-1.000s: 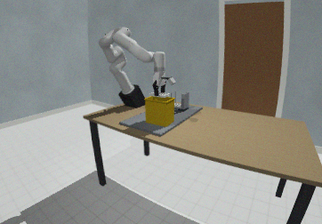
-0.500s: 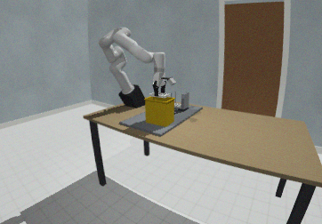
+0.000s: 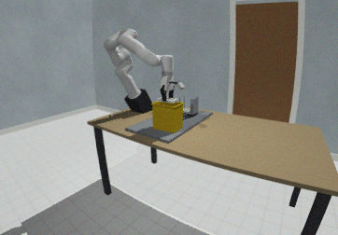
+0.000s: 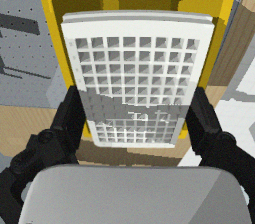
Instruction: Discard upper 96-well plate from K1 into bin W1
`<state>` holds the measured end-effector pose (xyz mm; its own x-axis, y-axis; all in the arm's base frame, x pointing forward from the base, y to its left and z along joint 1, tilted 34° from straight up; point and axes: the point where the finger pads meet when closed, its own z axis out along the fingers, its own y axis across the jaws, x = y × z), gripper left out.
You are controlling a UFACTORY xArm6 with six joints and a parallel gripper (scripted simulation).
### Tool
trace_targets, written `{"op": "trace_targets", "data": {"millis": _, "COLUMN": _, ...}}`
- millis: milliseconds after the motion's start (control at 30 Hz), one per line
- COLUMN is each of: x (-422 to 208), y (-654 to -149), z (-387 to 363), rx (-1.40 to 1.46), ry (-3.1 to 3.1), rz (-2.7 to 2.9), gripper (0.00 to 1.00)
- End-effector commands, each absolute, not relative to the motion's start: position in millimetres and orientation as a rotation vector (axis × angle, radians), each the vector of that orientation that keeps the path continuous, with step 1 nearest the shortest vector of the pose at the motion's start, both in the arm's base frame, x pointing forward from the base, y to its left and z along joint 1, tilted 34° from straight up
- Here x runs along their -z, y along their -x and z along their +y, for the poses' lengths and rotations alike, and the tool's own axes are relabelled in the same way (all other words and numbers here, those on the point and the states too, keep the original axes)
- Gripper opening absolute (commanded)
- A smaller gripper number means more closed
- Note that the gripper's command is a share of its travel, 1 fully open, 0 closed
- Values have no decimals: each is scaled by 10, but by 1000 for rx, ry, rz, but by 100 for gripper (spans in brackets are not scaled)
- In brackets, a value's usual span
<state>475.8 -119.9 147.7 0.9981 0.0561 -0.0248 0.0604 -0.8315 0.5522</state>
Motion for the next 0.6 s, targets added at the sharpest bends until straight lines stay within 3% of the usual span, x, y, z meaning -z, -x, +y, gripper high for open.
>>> {"op": "trace_targets", "data": {"millis": 0, "x": -1486, "y": -4770, "z": -1197, "rx": 5, "ry": -2555, "rz": 81, "gripper": 0}}
{"op": "trace_targets", "data": {"millis": 567, "x": -1465, "y": -4770, "z": -1211, "rx": 5, "ry": -2555, "rz": 81, "gripper": 0}}
